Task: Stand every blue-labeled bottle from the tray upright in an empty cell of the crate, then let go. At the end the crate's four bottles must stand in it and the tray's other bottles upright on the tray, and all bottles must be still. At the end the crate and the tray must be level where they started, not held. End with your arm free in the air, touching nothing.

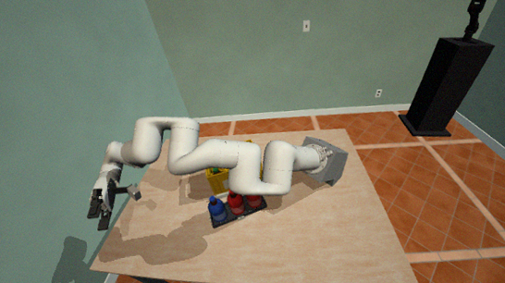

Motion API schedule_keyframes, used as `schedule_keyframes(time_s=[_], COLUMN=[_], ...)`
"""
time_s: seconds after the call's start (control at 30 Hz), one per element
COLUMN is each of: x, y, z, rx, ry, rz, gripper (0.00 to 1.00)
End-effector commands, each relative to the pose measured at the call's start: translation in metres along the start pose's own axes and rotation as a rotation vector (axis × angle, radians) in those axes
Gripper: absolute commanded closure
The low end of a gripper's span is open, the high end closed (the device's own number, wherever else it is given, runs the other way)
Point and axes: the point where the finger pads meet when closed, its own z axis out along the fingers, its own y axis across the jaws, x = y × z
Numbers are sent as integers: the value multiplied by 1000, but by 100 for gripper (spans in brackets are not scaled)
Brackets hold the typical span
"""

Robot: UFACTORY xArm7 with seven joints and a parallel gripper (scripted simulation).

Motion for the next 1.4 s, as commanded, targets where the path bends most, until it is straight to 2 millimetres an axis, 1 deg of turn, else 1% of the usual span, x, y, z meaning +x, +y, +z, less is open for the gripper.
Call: schedule_keyframes(time_s=[0.0,0.6,0.73,0.83,0.9,0.93,0.97,1.0,1.03,1.1,1.13,1.17,1.2,1.27,1.3,1.37], x=[-1,-1,5,16,29,29,37,37,47,47,60,60,74,74,90,90], y=[2,1,1,0,2,2,3,3,4,4,4,4,6,6,7,7], z=[0,0,-4,-12,-20,-20,-25,-25,-32,-32,-41,-41,-49,-49,-60,-60], rx=[2,3,22,59,95,95,117,117,148,148,187,187,227,227,276,276], ry=[2,2,-1,-8,-17,-17,-23,-23,-30,-30,-38,-38,-48,-48,-60,-60], rz=[-4,-3,9,32,54,54,67,67,86,86,109,109,134,134,164,164], gripper=[0,0,0,0,0,0,0,0,0,0,0,0,0,0,0,0])
